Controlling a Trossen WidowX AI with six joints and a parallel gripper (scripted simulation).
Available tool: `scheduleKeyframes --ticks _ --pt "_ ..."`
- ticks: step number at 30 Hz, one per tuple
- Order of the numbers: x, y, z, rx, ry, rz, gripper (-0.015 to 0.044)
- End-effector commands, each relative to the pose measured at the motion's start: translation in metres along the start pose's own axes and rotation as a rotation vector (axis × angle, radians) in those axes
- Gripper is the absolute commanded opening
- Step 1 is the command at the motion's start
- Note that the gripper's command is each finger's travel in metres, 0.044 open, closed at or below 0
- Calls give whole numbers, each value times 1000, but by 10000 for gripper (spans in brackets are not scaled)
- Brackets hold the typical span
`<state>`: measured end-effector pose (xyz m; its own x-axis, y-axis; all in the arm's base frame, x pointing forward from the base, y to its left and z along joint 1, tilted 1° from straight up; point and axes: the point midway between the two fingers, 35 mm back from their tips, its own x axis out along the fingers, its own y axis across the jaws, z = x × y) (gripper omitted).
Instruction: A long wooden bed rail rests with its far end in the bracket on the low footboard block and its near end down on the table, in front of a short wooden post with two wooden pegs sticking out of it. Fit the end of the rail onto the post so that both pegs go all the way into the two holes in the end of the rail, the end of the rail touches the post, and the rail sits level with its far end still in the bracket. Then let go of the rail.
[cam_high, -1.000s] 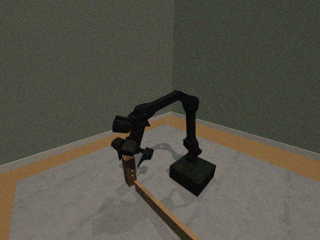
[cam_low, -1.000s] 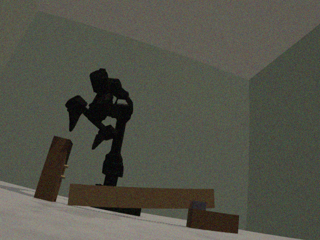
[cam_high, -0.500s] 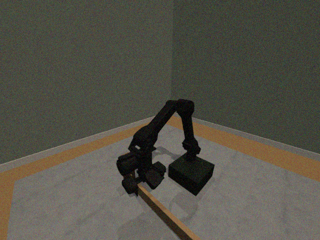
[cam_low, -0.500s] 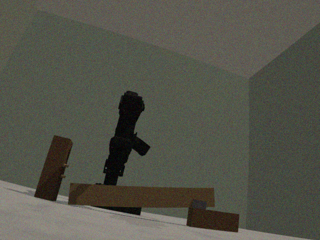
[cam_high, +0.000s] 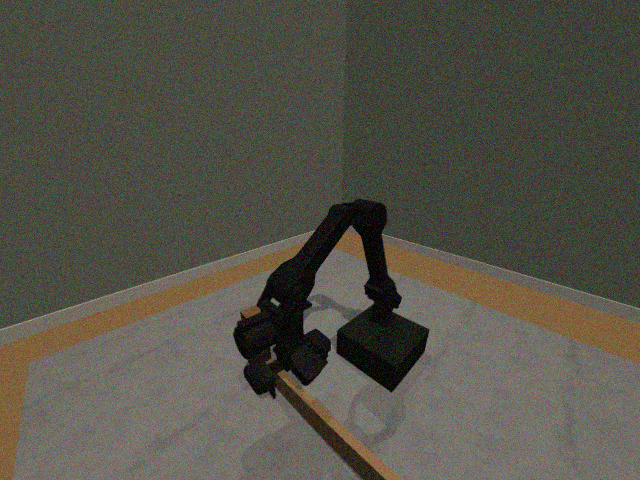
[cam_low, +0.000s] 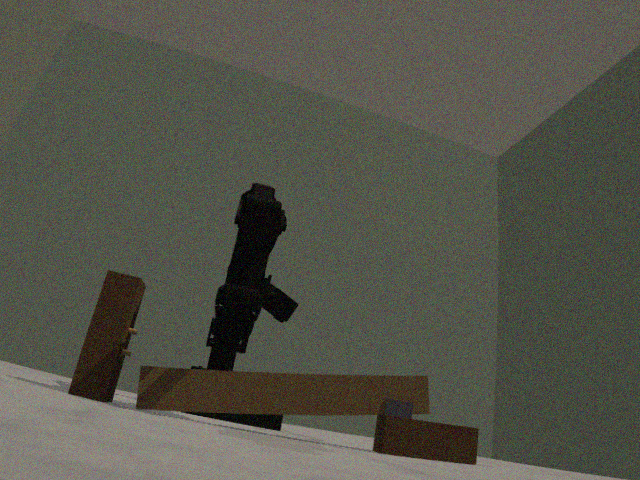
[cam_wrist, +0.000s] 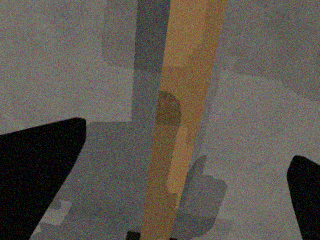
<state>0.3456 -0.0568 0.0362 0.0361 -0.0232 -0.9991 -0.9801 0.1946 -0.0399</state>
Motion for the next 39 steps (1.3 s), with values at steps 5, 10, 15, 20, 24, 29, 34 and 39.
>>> scheduleKeyframes --ticks 5,10,15,20,24,29,34,39 --pt "18 4 0 -6 -2 20 440" --pt "26 5 0 -6 -2 20 440" --pt "35 5 0 -6 -2 20 440" --pt "43 6 0 -6 -2 20 440" --pt "49 7 0 -6 -2 20 440" --pt "55 8 0 -6 -2 20 440" --pt "55 8 0 -6 -2 20 361" --pt "55 8 0 -6 -2 20 230"
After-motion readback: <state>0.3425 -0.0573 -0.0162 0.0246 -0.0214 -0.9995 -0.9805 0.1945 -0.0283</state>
